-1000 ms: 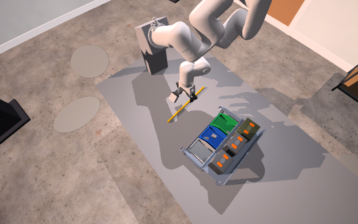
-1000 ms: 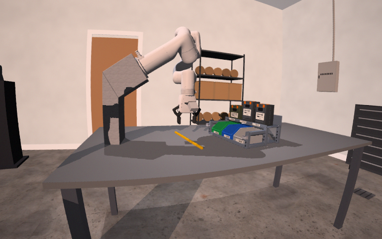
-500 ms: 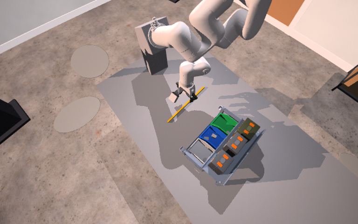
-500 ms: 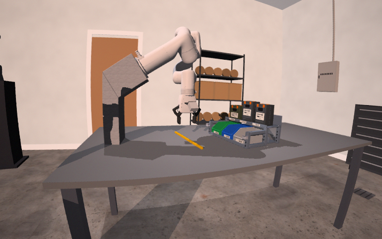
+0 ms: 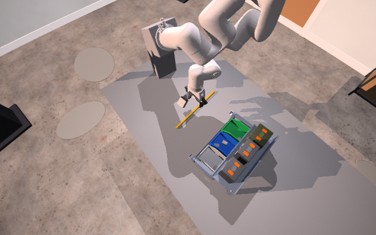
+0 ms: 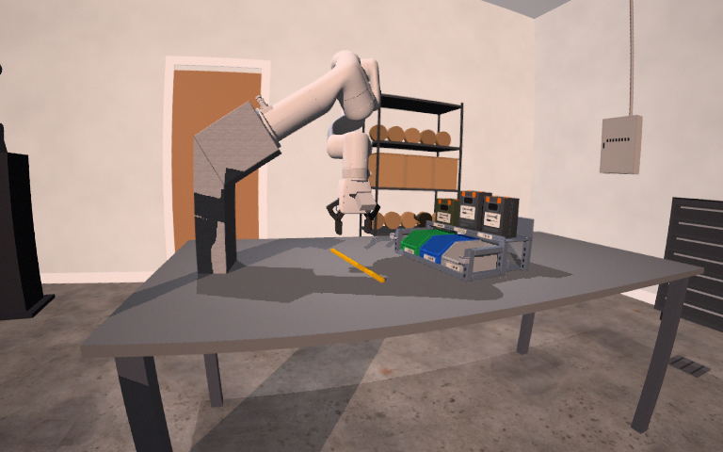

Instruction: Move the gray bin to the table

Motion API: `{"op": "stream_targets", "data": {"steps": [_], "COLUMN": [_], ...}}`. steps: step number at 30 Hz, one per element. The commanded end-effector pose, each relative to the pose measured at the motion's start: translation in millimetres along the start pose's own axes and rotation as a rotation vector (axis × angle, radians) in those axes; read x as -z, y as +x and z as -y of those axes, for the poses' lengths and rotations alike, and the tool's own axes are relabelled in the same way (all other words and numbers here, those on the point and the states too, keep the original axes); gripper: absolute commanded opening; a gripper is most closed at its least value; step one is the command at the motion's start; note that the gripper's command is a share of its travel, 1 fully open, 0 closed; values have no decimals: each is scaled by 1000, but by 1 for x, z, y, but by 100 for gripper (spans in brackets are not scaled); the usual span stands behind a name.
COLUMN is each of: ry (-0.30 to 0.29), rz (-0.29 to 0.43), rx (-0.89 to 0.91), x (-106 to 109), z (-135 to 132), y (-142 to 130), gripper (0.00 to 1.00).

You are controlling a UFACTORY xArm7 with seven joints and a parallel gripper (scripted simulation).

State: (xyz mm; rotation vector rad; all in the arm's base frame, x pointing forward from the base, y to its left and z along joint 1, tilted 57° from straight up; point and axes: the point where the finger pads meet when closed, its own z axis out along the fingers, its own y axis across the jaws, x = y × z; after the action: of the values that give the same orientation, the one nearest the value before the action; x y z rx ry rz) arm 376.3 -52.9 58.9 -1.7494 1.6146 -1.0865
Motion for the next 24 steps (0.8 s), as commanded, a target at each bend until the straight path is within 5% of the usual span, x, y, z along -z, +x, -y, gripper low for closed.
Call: {"op": "stream_targets", "data": {"steps": [1, 2, 3, 7, 19, 20, 24], "ry": [1, 1, 0, 1, 1, 0, 1], "rz": [-1, -1, -1, -1, -1, -1, -1], "rx": [2, 2, 0, 2, 2, 0, 2], "x": [52, 52, 11, 52, 52, 11, 52], "z": [4, 4, 1, 4, 4, 1, 4], "y": [-4, -4, 0, -4, -4, 0, -4], "gripper": [100, 100, 100, 100, 100, 100, 100]}}
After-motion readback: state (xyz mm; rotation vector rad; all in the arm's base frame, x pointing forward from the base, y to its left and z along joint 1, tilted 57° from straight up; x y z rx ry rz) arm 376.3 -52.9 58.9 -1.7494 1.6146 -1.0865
